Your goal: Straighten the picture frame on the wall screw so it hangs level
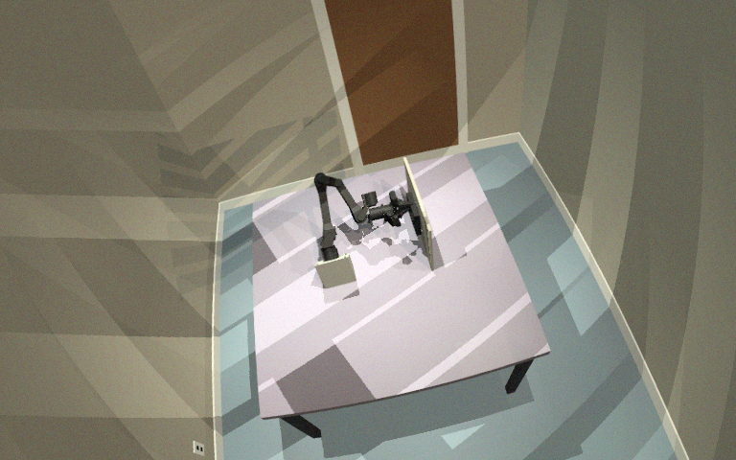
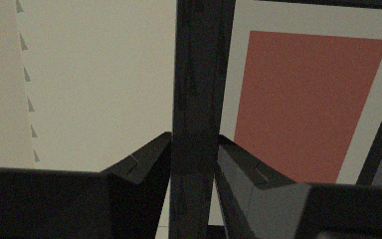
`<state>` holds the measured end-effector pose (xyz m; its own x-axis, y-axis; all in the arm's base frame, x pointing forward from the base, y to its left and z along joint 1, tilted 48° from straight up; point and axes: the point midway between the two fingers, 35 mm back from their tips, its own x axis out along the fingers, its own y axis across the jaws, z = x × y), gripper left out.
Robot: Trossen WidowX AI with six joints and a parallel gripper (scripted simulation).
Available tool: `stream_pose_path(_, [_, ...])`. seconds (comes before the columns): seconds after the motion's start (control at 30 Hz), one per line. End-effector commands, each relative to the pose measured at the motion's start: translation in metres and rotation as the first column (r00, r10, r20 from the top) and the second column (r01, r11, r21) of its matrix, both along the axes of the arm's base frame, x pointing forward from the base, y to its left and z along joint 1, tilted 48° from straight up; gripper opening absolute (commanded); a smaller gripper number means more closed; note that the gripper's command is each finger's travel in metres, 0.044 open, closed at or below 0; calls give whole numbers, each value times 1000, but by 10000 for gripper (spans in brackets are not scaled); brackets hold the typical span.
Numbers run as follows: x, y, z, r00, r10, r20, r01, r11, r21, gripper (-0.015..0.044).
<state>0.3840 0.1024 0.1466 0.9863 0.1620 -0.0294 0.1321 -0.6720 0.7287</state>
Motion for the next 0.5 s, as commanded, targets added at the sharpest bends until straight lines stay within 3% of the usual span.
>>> stream_pose_path(0.0, [0,0,0,1000,0,-3,0,999,35,0])
stream_pose_path(0.47, [0,0,0,1000,-1,-14,2,994,107,0])
